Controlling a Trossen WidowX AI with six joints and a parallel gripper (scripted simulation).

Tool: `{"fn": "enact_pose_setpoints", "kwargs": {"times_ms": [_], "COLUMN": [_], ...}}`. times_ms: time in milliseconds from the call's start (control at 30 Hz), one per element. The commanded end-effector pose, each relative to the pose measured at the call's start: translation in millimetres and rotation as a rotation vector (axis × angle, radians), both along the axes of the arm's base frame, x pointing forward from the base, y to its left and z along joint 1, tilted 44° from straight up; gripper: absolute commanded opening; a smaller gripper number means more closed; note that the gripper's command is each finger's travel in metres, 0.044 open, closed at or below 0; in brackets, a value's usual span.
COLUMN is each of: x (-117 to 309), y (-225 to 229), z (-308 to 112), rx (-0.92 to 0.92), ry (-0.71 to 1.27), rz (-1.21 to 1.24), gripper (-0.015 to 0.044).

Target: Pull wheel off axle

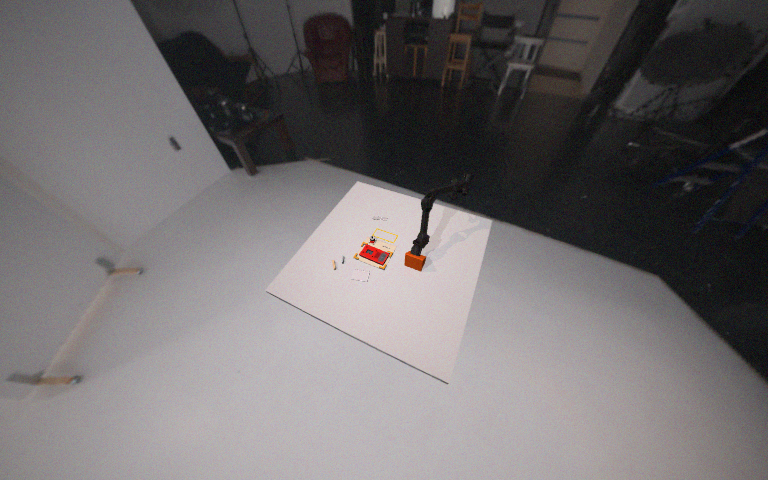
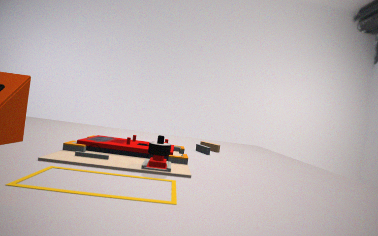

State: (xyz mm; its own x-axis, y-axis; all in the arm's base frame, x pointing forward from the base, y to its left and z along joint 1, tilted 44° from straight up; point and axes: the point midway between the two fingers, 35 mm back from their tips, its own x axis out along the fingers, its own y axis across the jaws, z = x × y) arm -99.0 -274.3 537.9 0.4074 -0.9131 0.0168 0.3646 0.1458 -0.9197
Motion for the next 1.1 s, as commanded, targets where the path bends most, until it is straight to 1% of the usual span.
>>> {"fn": "enact_pose_setpoints", "kwargs": {"times_ms": [0,100,300,567,833,1067], "x": [0.4,6.4,35.1,88.0,158.0,227.3], "y": [-0.4,-6.9,-38.4,-81.4,-111.8,-119.4], "z": [-0.2,-2.9,-20.5,-57.0,-105.9,-152.9], "rx": [0.002,0.031,0.188,0.466,0.785,1.055], "ry": [-0.004,-0.06,-0.306,-0.611,-0.84,-0.975], "rz": [0.001,0.015,0.068,0.11,0.087,0.0], "gripper": [0.0374,0.03,0.03,0.03,0.03,0.03]}}
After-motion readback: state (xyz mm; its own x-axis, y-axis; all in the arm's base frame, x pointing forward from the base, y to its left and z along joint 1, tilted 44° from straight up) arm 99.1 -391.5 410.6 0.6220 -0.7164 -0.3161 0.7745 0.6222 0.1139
